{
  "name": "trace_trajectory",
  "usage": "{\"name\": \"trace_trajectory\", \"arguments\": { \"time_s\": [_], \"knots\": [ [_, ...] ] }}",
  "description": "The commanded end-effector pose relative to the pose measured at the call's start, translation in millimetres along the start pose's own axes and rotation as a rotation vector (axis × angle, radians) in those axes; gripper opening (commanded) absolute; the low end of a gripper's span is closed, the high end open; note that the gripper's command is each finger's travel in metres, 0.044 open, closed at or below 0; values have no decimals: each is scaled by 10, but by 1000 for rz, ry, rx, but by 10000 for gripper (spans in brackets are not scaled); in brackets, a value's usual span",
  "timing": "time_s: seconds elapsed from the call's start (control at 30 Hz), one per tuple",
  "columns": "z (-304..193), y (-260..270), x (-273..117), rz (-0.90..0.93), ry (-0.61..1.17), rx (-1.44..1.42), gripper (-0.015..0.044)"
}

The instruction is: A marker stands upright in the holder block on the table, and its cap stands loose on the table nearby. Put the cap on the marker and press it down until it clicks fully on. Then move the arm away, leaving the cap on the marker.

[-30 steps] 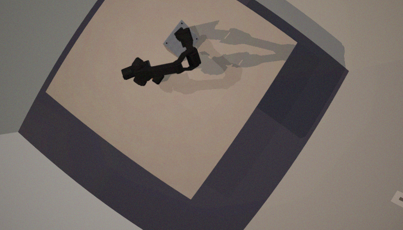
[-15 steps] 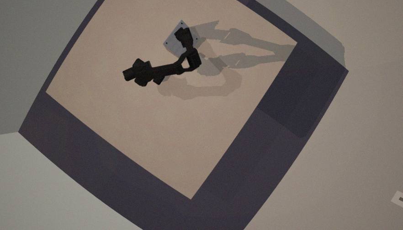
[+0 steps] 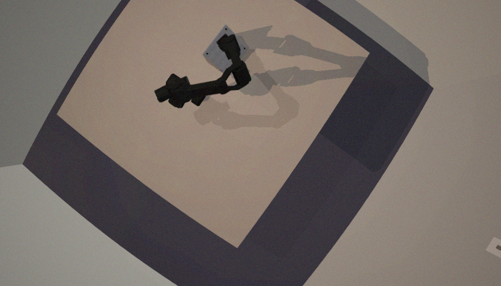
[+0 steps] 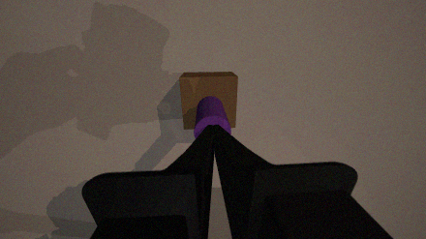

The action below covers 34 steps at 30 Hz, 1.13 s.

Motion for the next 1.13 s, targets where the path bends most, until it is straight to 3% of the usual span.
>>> {"name": "trace_trajectory", "arguments": {
  "time_s": [0.0, 0.23, 0.43, 0.57, 1.1],
  "knots": [
    [-14, 8, 74, 9, 8, 5, 0],
    [8, -4, -17, -1, -2, -2, 0],
    [23, -23, -786, -5, 0, -2, 0],
    [13, -15, -886, -4, 0, -2, 0],
    [13, -15, -886, -4, 0, -2, 420]
  ]
}}
Point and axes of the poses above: the point midway between the two fingers, 35 mm back from their tips, its own x axis out along the fingers, its own y axis across the jaws, z = x × y, the point moved 2 cm from there along -x, back along the fingers, and after that the axes turned 13 degrees about -x, right-handed, at the moved point
